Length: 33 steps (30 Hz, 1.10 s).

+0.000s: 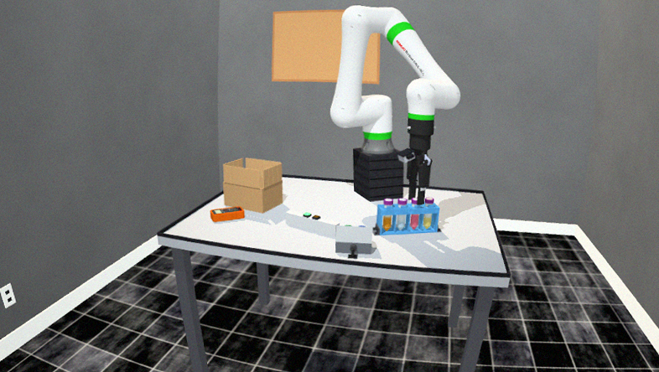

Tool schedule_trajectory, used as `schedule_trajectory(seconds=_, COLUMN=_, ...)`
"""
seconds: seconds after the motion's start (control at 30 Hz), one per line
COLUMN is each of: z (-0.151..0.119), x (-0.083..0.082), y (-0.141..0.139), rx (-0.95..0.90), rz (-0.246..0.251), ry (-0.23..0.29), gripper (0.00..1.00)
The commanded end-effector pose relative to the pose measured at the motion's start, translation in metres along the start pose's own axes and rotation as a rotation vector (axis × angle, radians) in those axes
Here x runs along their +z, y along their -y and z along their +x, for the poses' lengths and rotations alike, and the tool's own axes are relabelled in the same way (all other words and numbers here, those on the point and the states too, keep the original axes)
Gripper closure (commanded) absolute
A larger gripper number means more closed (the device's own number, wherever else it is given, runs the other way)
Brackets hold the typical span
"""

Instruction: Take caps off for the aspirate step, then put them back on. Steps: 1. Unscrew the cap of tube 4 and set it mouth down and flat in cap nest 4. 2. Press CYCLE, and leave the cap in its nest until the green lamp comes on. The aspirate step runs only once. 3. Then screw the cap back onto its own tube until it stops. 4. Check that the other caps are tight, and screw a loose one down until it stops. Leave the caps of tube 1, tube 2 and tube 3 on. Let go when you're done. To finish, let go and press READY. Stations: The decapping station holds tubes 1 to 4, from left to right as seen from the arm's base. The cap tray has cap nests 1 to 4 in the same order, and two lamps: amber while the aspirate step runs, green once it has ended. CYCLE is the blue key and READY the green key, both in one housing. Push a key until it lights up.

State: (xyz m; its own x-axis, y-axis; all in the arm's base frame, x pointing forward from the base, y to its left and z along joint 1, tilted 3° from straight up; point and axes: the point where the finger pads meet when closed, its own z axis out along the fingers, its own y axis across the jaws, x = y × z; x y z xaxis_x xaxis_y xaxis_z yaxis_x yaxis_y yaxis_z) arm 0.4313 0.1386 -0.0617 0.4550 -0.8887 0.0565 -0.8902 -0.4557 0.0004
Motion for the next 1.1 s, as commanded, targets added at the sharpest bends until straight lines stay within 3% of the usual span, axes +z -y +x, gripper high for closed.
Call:
schedule_trajectory(seconds=0.0, z=0.0001, x=0.0003, y=0.0007, rx=0.0, rz=0.002, ry=0.0, gripper=0.59)
schedule_trajectory(seconds=0.1, z=0.0001, x=0.0002, y=0.0007, rx=0.0, rz=0.001, ry=0.0, gripper=0.59)
schedule_trajectory(seconds=0.13, z=0.0001, x=0.0002, y=0.0007, rx=0.0, rz=0.002, ry=0.0, gripper=0.7)
schedule_trajectory(seconds=0.63, z=0.0001, x=0.0004, y=0.0007, rx=0.02, rz=0.002, ry=0.0, gripper=0.7)
schedule_trajectory(seconds=1.07, z=0.0001, x=0.0007, y=0.0007, rx=0.28, rz=0.002, ry=0.0, gripper=0.7)
